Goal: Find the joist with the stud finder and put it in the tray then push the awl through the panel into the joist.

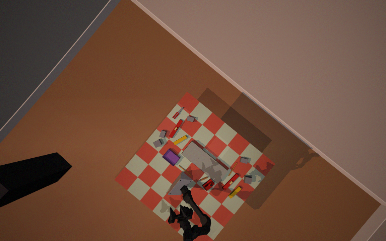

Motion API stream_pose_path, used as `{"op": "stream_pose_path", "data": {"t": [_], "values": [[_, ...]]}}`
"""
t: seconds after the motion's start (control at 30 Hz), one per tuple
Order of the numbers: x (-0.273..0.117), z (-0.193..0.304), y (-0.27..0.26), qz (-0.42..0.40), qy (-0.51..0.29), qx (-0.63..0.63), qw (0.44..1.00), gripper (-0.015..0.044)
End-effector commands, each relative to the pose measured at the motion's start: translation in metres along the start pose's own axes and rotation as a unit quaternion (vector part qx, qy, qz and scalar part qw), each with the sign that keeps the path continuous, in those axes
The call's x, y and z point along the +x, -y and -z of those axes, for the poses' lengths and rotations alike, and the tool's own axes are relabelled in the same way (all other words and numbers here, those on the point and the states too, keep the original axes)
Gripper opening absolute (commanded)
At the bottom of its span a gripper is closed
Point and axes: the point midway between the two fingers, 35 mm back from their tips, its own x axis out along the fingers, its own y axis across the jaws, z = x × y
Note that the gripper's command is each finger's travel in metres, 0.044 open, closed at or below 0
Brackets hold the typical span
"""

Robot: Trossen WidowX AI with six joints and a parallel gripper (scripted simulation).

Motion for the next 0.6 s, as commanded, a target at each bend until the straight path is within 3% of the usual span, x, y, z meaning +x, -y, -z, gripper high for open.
{"op": "stream_pose_path", "data": {"t": [0.0, 0.27, 0.57], "values": [[0.000, -0.002, -0.002, -0.003, 0.003, -0.005, 1.000, 0.0426], [0.001, -0.097, -0.089, -0.075, 0.168, -0.216, 0.959, 0.0440], [-0.029, -0.182, -0.140, -0.048, 0.326, -0.367, 0.870, 0.0440]]}}
